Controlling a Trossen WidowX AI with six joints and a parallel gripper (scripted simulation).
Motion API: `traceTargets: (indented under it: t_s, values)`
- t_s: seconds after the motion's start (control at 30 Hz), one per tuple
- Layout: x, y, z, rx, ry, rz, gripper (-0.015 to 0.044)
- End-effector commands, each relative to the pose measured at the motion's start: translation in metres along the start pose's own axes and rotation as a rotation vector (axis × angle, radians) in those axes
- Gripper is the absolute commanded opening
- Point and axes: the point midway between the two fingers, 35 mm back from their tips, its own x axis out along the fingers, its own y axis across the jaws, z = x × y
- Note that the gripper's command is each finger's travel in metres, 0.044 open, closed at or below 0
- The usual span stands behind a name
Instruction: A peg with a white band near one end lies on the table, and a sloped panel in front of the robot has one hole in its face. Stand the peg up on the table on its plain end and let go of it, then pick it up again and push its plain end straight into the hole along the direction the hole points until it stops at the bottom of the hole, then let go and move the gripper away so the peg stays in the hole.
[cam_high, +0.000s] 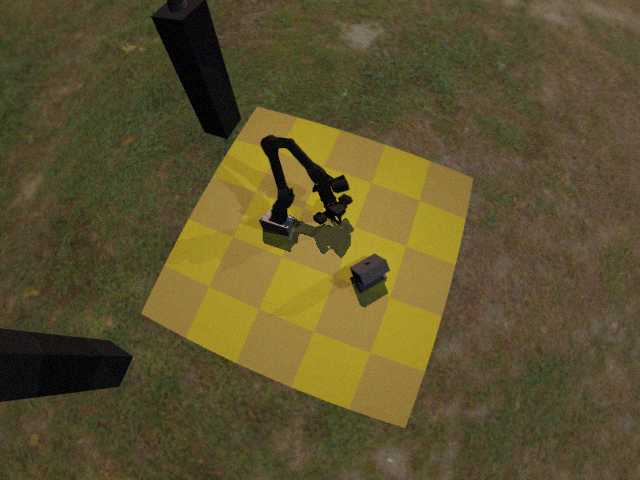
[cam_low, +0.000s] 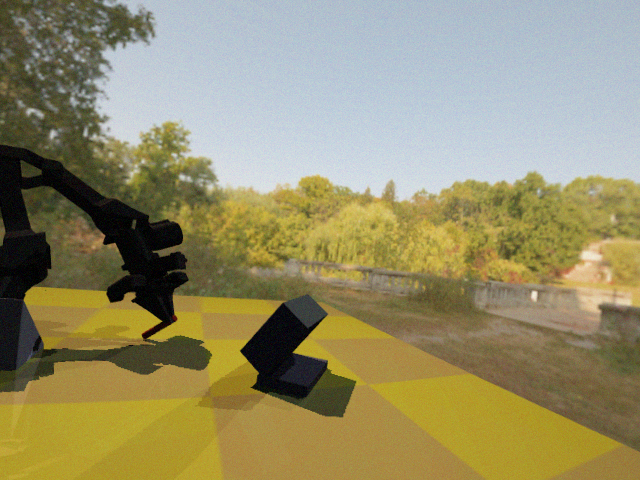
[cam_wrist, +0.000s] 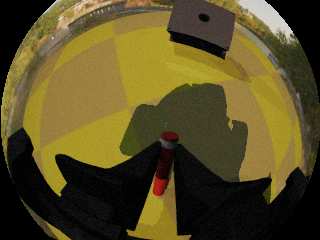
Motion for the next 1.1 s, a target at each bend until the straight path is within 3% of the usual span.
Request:
traceTargets:
  t_s: [0.0,1.07]
  values:
    - [-0.004,0.001,-0.001,0.004,-0.045,0.005,0.0051]
    - [-0.020,0.001,-0.014,0.008,-0.322,0.005,0.0051]
